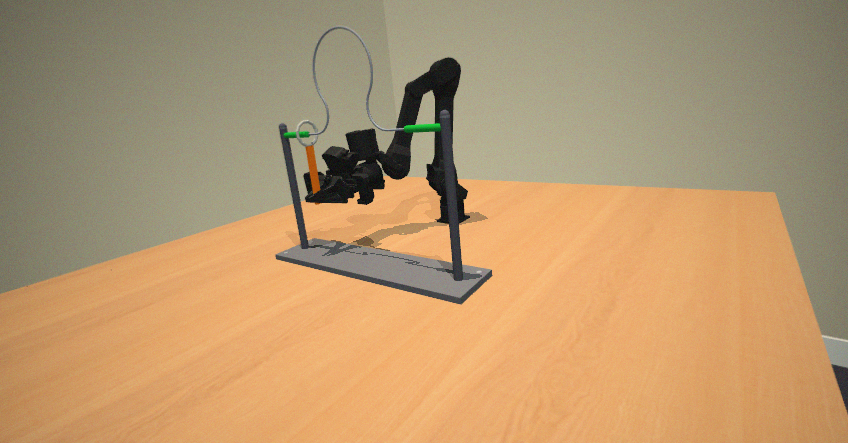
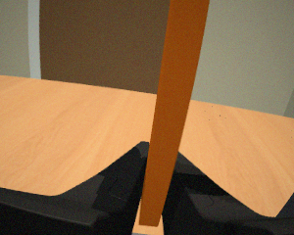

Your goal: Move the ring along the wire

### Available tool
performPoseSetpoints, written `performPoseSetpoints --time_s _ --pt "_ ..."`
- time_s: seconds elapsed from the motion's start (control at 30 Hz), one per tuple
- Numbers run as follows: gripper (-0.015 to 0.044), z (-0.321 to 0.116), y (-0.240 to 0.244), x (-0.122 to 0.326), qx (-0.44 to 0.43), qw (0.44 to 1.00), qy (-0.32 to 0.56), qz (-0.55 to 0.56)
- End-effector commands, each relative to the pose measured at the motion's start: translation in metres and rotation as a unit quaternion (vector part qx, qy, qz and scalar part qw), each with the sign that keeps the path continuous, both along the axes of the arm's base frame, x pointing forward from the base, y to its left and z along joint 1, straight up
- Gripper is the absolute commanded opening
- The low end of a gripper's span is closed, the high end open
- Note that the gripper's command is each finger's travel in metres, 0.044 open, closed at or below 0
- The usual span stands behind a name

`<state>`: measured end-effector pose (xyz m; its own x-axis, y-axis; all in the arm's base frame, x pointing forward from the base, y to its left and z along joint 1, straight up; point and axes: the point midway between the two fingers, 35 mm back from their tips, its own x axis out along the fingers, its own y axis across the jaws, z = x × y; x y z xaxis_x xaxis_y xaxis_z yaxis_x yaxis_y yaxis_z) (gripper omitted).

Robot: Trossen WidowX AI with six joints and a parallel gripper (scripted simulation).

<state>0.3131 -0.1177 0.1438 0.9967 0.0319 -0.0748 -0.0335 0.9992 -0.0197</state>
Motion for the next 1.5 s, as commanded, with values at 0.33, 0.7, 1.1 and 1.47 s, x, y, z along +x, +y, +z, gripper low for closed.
performPoseSetpoints --time_s 0.33,0.7,1.1,1.47 --pt "-0.0150 -0.002 0.020 -0.002 0.017 1.000 0.003 0.000" --pt "-0.0150 -0.001 0.039 -0.002 0.054 0.999 0.004 0.001" --pt "-0.0150 0.004 0.074 -0.003 0.147 0.989 0.006 0.003" --pt "-0.0150 0.019 0.109 -0.005 0.255 0.967 0.011 0.006"
